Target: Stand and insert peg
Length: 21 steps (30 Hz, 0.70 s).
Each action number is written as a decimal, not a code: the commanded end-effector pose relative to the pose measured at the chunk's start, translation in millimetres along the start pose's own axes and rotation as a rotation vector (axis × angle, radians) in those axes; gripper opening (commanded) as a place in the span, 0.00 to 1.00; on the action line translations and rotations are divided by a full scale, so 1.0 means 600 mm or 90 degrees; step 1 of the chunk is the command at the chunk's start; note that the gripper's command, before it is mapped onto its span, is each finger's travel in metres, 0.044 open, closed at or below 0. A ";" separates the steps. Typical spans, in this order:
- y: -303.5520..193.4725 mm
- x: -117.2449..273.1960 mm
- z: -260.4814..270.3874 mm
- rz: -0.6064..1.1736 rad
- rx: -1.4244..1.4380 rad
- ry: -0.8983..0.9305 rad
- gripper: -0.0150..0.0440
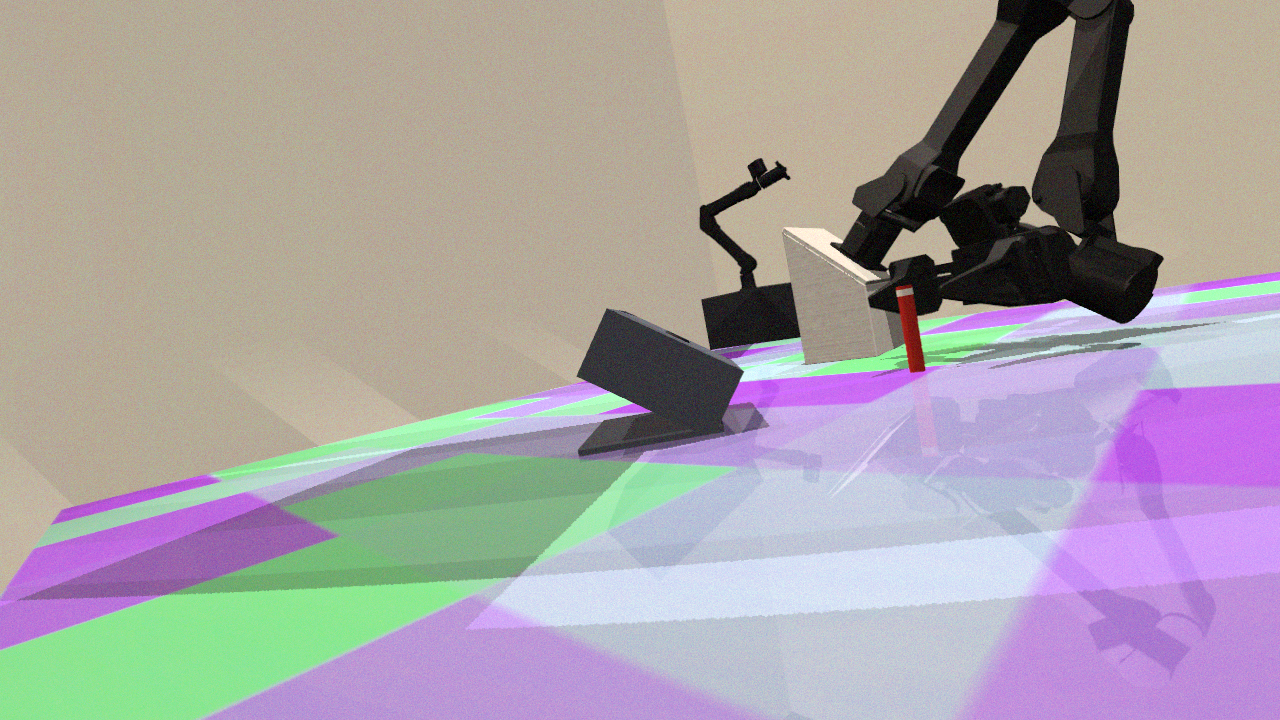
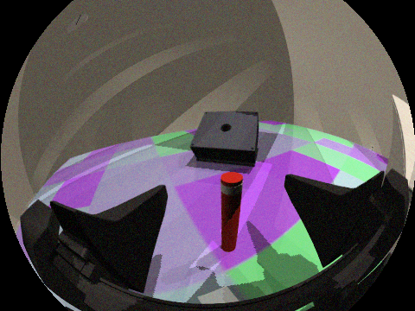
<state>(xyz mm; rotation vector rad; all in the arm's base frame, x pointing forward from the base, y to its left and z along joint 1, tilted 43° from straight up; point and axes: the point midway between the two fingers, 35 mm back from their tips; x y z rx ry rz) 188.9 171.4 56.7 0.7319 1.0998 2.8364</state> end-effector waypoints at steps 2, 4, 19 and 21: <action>0.042 -0.003 0.015 0.007 0.004 -0.017 1.00; 0.069 -0.004 0.022 0.011 0.005 -0.023 1.00; 0.263 0.023 0.023 -0.003 0.001 0.003 1.00; 0.263 0.023 0.023 -0.003 0.001 0.003 1.00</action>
Point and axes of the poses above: the point midway between the two fingers, 35 mm back from their tips, its own x axis back along the fingers, its own z axis across the jaws, y = z × x, and after that the axes turned 5 degrees about -x, right-handed
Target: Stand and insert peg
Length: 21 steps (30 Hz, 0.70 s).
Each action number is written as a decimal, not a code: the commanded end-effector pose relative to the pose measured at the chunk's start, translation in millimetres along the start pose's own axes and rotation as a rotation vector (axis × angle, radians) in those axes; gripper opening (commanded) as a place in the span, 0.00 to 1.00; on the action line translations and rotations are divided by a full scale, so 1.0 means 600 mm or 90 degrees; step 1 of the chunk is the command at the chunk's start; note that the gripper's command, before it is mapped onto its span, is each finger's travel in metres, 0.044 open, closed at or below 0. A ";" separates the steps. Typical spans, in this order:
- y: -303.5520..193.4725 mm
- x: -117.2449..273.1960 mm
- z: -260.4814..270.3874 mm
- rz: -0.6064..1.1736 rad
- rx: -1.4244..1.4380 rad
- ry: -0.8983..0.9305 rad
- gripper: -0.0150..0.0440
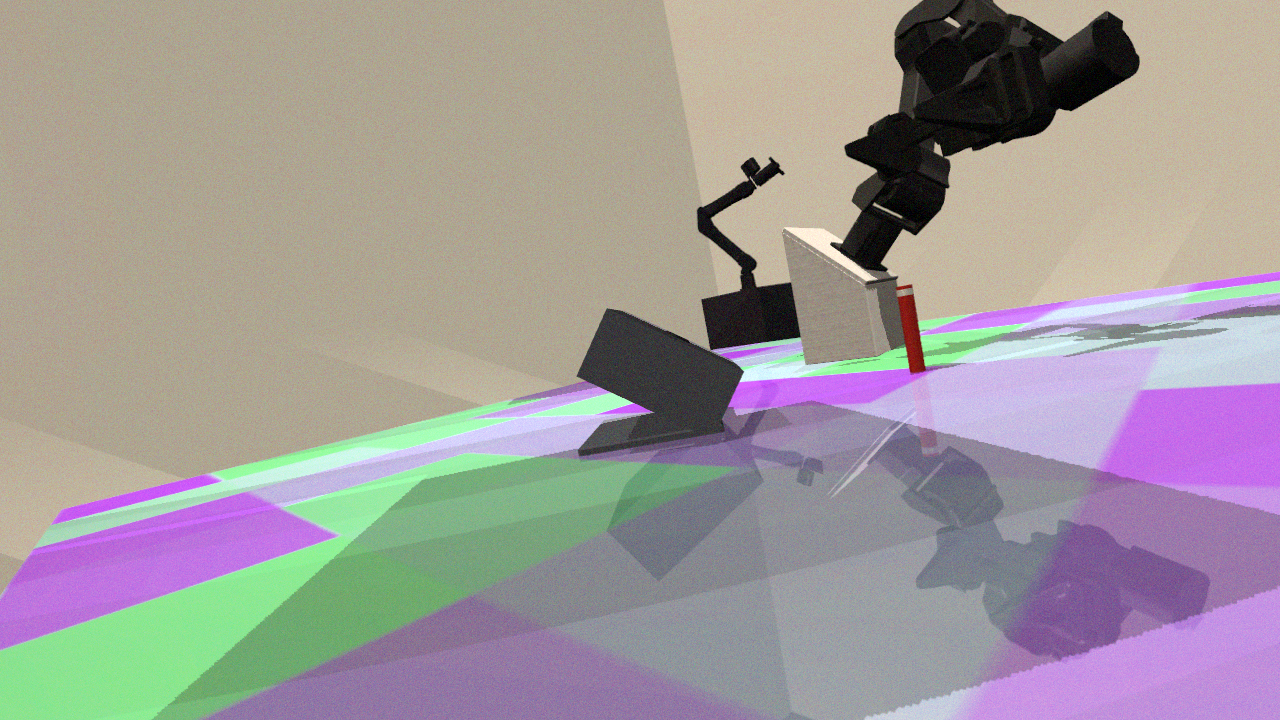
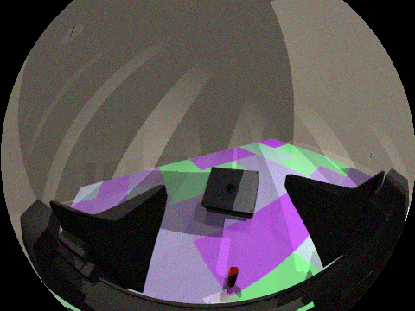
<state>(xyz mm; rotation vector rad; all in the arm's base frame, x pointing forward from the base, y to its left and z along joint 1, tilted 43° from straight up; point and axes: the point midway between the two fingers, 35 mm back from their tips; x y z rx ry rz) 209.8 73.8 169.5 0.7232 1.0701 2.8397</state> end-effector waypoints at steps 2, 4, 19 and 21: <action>0.015 0.004 -0.010 0.001 0.014 0.002 1.00; 0.012 0.002 -0.011 0.010 0.024 -0.005 1.00; -0.048 -0.034 -0.042 0.238 0.197 -0.145 1.00; -0.056 -0.036 -0.047 0.274 0.211 -0.161 1.00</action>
Point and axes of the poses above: the point midway between the two fingers, 35 mm back from their tips, its own x axis back along the fingers, its own z axis across the jaws, y = z × x, and after that the axes turned 5 degrees about -x, right-handed
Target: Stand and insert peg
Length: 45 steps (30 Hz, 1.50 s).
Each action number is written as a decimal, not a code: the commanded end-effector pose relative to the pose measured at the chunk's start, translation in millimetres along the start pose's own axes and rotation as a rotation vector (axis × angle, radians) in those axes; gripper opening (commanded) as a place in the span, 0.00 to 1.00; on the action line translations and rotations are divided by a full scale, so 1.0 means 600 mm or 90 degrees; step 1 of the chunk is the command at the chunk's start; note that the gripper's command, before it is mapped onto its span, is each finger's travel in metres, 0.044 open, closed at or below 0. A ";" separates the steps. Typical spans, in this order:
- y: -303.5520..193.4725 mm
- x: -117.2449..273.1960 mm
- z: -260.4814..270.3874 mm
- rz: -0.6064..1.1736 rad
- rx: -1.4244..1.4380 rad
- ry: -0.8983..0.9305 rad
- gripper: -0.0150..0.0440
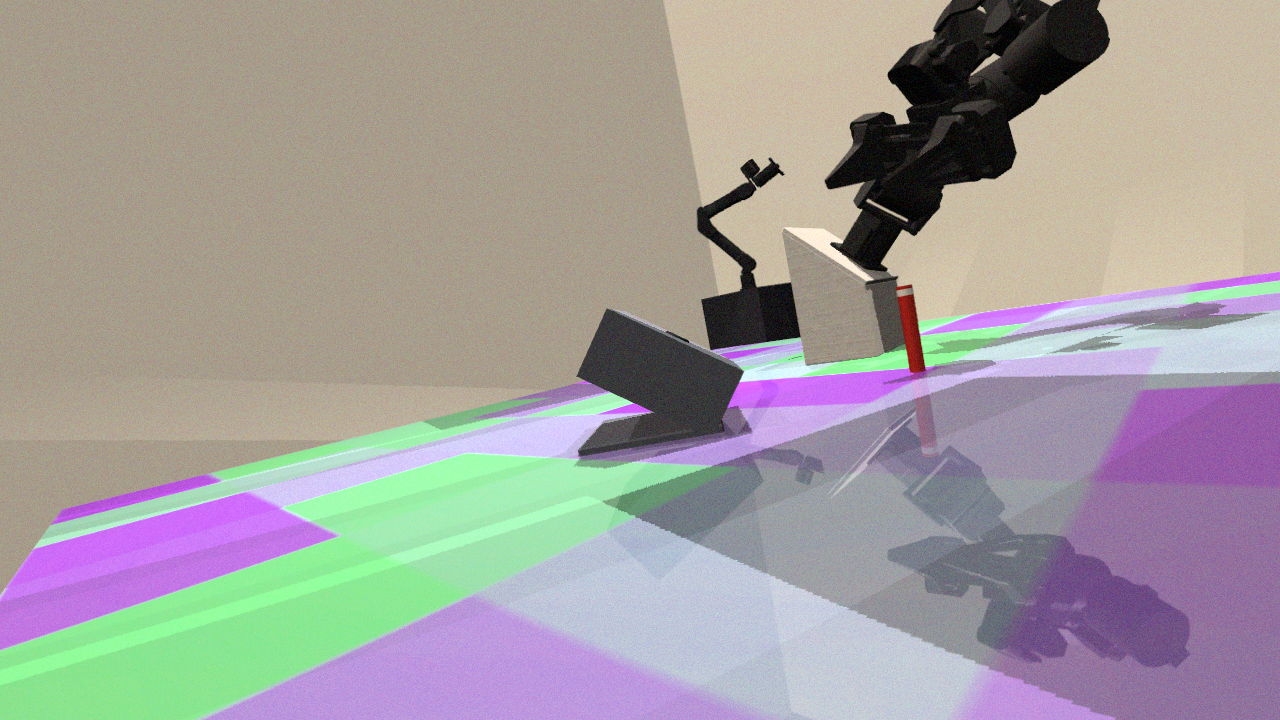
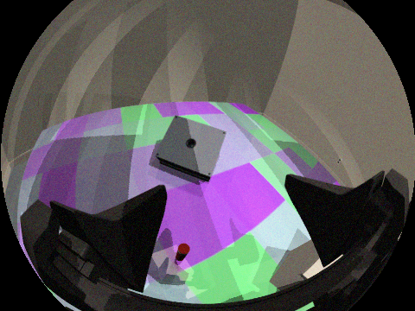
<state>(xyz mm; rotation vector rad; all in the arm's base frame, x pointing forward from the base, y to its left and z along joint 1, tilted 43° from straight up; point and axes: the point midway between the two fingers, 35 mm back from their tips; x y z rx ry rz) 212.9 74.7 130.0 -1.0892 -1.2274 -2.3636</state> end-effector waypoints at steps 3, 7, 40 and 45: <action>-0.022 -0.018 -0.005 0.121 0.054 -0.041 1.00; -0.032 -0.027 -0.009 0.189 0.072 -0.058 1.00; -0.045 -0.039 0.039 0.734 -0.058 0.138 1.00; -0.045 -0.039 0.039 0.734 -0.058 0.138 1.00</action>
Point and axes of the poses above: the point midway between the two fingers, 35 mm back from their tips, its own x axis back along the fingers, its own z axis across the jaws, y = z × x, and after that the axes turned 5 degrees about -x, right-handed
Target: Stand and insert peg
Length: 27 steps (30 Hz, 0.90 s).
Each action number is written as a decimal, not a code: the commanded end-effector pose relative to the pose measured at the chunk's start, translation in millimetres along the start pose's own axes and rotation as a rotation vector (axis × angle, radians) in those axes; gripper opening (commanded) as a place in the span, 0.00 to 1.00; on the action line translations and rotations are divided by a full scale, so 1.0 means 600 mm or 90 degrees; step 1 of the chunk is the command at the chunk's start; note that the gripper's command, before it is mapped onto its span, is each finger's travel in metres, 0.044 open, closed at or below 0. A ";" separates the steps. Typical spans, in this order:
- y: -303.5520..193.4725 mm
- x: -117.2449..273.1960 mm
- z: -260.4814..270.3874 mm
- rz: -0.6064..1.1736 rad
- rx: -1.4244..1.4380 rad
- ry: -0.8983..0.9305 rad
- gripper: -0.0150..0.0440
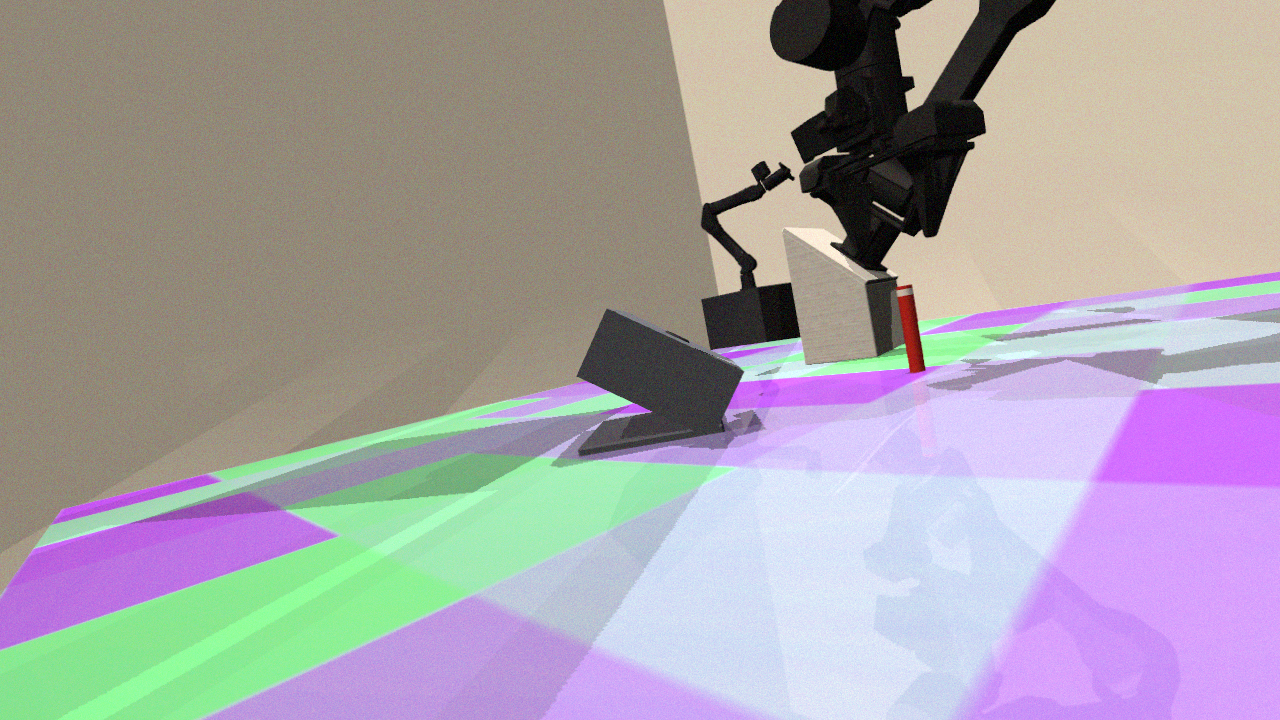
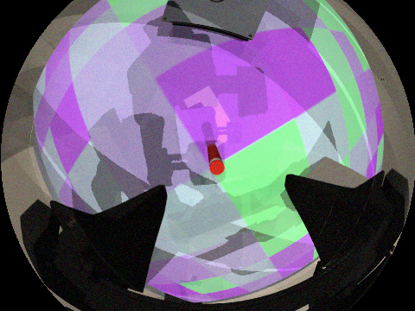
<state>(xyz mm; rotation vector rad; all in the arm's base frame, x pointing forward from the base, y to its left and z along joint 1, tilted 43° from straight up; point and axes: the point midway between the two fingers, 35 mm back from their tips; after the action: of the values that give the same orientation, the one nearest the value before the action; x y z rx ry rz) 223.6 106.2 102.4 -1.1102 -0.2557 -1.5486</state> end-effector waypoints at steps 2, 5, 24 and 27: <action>0.001 0.003 0.006 0.009 0.003 0.017 1.00; 0.001 0.003 0.006 0.009 0.003 0.017 1.00; 0.002 -0.049 0.008 0.009 -0.006 0.016 1.00; 0.003 -0.058 0.009 0.009 -0.006 0.016 1.00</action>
<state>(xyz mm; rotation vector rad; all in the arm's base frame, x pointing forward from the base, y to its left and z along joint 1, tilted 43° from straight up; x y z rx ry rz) 226.2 126.8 84.1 -1.0926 -0.2339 -1.5560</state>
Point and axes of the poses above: the point midway between the two fingers, 35 mm back from their tips, its own x axis back along the fingers, its own z axis across the jaws, y = z × x, and after that the axes turned 5 degrees about -x, right-handed
